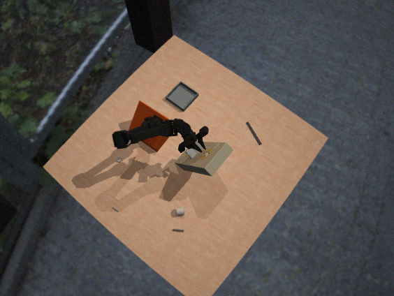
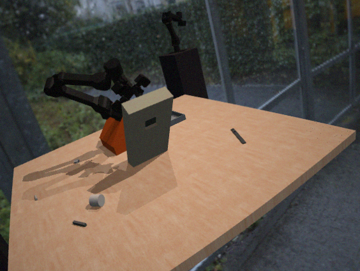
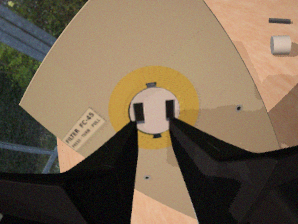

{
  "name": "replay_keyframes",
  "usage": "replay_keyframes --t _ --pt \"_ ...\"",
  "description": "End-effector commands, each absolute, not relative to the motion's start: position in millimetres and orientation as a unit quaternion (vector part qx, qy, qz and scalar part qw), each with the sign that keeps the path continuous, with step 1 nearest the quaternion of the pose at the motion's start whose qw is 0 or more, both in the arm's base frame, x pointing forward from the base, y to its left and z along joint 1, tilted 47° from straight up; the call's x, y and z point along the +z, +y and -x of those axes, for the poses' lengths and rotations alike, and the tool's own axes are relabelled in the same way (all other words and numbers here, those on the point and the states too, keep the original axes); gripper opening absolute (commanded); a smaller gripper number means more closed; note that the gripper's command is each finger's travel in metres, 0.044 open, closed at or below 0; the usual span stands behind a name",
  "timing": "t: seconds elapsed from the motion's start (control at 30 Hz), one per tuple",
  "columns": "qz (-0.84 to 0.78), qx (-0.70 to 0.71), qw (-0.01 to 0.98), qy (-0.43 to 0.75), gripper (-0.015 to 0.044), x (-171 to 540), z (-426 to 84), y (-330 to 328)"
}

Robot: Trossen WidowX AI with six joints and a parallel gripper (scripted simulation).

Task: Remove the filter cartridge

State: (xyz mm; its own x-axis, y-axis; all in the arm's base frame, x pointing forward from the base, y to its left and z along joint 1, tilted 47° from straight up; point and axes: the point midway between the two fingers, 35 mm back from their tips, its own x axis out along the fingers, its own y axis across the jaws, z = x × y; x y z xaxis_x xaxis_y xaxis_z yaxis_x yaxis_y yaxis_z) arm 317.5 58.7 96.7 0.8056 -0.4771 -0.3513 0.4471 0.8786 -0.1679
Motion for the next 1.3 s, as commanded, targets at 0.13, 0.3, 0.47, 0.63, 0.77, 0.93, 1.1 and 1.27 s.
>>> replay_keyframes --t 0.13,0.3,0.47,0.63,0.77,0.93,1.1,1.27 --pt "0.047 -0.243 0.948 0.199 0.0107 88 -327 50" --pt "0.048 -0.243 0.949 0.197 0.0107 86 -333 45" --pt "0.048 -0.243 0.949 0.197 0.0107 86 -333 44" --pt "0.048 -0.243 0.949 0.197 0.0107 84 -333 44" --pt "0.048 -0.243 0.949 0.197 0.0107 83 -332 44" --pt "0.048 -0.243 0.949 0.197 0.0107 82 -332 44" --pt "0.048 -0.243 0.949 0.197 0.0107 83 -332 44" --pt "0.048 -0.243 0.949 0.197 0.0107 83 -333 45"
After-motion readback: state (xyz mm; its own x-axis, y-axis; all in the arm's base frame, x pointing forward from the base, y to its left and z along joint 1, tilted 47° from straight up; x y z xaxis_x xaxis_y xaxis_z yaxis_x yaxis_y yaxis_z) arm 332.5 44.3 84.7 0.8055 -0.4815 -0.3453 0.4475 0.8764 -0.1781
